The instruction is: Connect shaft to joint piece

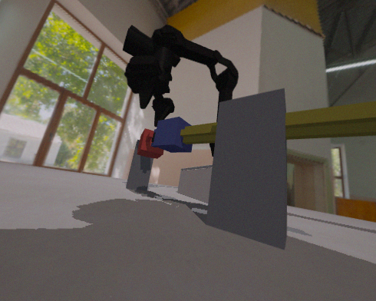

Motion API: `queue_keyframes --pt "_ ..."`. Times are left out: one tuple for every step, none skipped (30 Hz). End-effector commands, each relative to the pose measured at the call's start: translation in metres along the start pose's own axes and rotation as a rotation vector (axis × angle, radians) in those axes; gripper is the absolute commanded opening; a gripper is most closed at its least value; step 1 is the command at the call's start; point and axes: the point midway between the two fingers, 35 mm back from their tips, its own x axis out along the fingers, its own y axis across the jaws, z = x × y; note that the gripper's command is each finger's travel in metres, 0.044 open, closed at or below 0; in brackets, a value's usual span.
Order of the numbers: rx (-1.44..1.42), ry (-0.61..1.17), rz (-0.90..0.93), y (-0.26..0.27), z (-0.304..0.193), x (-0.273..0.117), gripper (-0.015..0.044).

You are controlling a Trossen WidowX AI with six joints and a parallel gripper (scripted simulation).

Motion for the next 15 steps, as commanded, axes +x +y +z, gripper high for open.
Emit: queue_keyframes --pt "0.145 0.013 0.013 -0.0012 -0.0003 0.0028 0.0440" --pt "0.177 0.016 0.015 -0.0013 -0.0002 0.0032 0.0440" --pt "0.209 0.018 0.017 -0.0014 -0.0001 0.0036 0.0440" --pt "0.241 0.020 0.019 -0.0015 0.0000 0.0041 0.0440" --pt "0.273 0.022 0.021 -0.0016 0.0001 0.0045 0.0440" --pt "0.305 0.025 0.022 -0.0017 0.0001 0.0049 0.0440" --pt "0.337 0.027 0.024 -0.0018 0.0002 0.0053 0.0440" --pt "0.369 0.030 0.026 -0.0019 0.0003 0.0057 0.0440" --pt "0.401 0.032 0.028 -0.0021 0.0004 0.0061 0.0440" --pt "0.433 0.035 0.029 -0.0022 0.0005 0.0066 0.0440" --pt "0.465 0.038 0.031 -0.0023 0.0006 0.0070 0.0440" --pt "0.497 0.041 0.032 -0.0024 0.0006 0.0074 0.0440" --pt "0.528 0.043 0.034 -0.0025 0.0007 0.0078 0.0440" --pt "0.560 0.046 0.035 -0.0026 0.0008 0.0082 0.0440" --pt "0.592 0.049 0.037 -0.0028 0.0009 0.0086 0.0440"
